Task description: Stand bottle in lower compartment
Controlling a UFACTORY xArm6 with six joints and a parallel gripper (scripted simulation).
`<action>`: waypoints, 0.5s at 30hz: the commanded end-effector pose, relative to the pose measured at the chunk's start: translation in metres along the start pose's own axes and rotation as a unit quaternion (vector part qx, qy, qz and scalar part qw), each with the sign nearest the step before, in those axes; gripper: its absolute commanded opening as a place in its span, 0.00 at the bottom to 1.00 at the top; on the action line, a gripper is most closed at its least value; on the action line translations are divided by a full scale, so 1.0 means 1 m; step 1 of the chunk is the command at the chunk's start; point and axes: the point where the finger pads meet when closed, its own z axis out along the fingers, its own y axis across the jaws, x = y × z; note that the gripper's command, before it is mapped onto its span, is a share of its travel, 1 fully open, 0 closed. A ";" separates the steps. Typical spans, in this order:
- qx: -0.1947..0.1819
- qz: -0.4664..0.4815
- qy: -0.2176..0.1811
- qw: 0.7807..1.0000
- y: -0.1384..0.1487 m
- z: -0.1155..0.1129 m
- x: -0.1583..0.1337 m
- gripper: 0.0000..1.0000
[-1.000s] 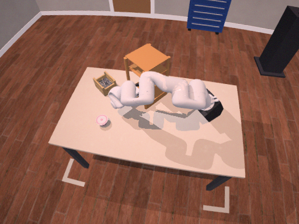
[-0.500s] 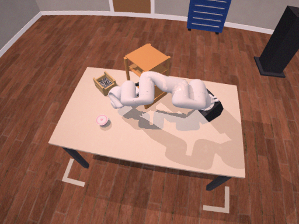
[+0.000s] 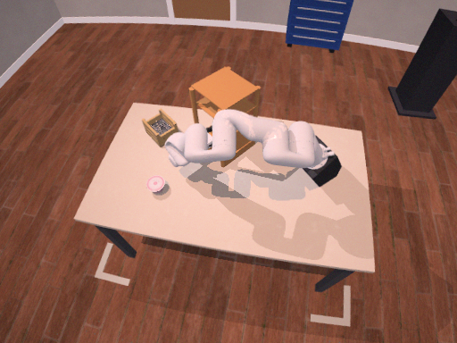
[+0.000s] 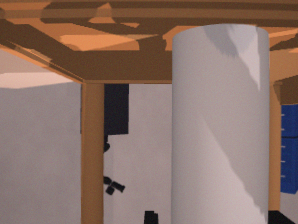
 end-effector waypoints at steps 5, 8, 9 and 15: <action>0.000 0.001 0.001 1.000 0.001 -0.014 -0.001 0.67; 0.000 0.001 0.001 1.000 0.001 -0.021 -0.001 0.67; 0.000 0.001 0.001 1.000 0.001 -0.024 -0.001 0.67; 0.000 0.001 0.001 1.000 0.001 -0.036 -0.001 0.67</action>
